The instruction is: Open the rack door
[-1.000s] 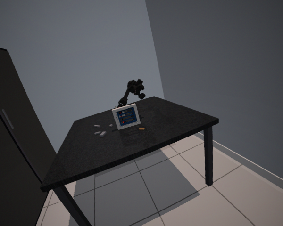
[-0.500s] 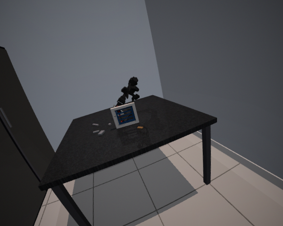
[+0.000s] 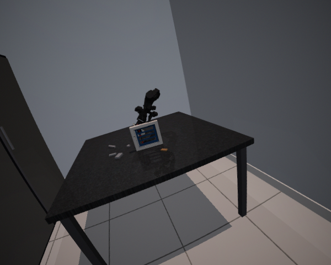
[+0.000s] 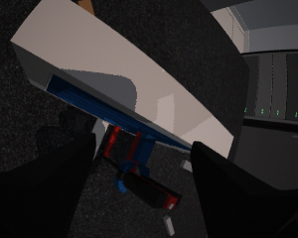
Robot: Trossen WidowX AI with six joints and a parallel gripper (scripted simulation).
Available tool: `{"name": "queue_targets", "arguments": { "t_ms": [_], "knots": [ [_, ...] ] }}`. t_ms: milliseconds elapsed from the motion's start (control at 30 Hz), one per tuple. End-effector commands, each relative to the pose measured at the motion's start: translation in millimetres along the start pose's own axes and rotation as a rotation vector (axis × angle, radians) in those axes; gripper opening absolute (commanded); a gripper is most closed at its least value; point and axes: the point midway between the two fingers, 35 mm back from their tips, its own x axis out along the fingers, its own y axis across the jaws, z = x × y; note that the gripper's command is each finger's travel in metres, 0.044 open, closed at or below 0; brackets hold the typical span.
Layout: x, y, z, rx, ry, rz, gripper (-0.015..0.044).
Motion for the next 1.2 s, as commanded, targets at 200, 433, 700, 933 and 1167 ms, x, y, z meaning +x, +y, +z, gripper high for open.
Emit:
{"name": "queue_targets", "arguments": {
  "t_ms": [200, 433, 700, 933, 1167],
  "knots": [
    [9, -23, -24, 0.108, 0.146, 0.146, 0.0288],
    [10, -36, -39, 0.199, 0.221, 0.262, 0.0288],
    [9, -49, -53, 0.318, 0.277, 0.404, 0.0288],
    [5, -61, -62, 0.434, 0.299, 0.53, 0.0288],
    [4, -64, -64, 0.461, 0.302, 0.557, 0.0288]
  ]
}}
